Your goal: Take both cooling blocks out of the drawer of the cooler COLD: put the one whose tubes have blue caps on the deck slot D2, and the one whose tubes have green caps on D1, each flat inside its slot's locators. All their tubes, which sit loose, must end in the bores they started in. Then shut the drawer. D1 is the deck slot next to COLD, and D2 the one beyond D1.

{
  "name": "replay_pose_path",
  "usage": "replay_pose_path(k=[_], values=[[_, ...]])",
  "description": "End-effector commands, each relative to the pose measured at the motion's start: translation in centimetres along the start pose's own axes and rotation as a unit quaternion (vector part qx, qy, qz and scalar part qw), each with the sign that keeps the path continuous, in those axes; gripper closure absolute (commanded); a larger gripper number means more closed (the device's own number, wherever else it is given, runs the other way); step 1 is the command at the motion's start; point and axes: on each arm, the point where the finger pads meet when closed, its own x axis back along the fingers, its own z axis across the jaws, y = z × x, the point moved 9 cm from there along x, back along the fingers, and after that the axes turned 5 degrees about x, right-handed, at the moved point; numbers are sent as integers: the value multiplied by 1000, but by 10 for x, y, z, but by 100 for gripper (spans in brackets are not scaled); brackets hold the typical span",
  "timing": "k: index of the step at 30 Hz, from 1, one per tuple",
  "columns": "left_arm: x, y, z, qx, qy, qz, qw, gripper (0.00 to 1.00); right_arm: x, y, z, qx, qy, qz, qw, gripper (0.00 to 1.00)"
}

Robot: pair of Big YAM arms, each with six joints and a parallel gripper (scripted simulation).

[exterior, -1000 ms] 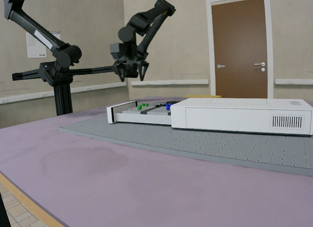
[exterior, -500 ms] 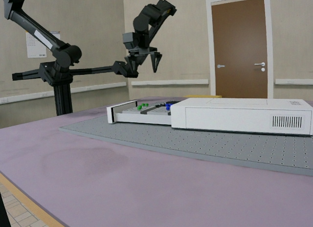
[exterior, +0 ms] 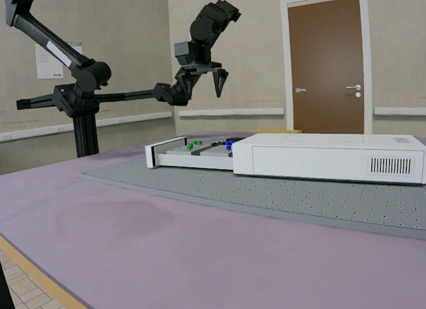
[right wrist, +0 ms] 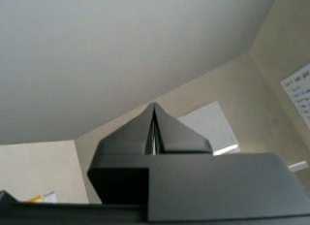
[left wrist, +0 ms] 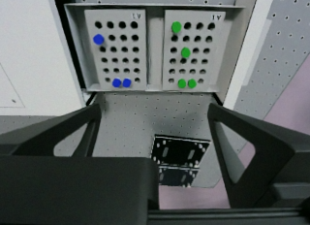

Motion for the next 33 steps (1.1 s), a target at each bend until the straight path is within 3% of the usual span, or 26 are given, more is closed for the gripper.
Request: replay_pose_path(k=[1, 33], values=[[35, 13, 9, 9, 8, -26, 1000, 0, -1, 10, -2, 0, 0, -9, 1000, 100], [22, 6, 9, 6, 5, -16, 1000, 0, -1, 10, -2, 0, 0, -9, 1000, 100]])
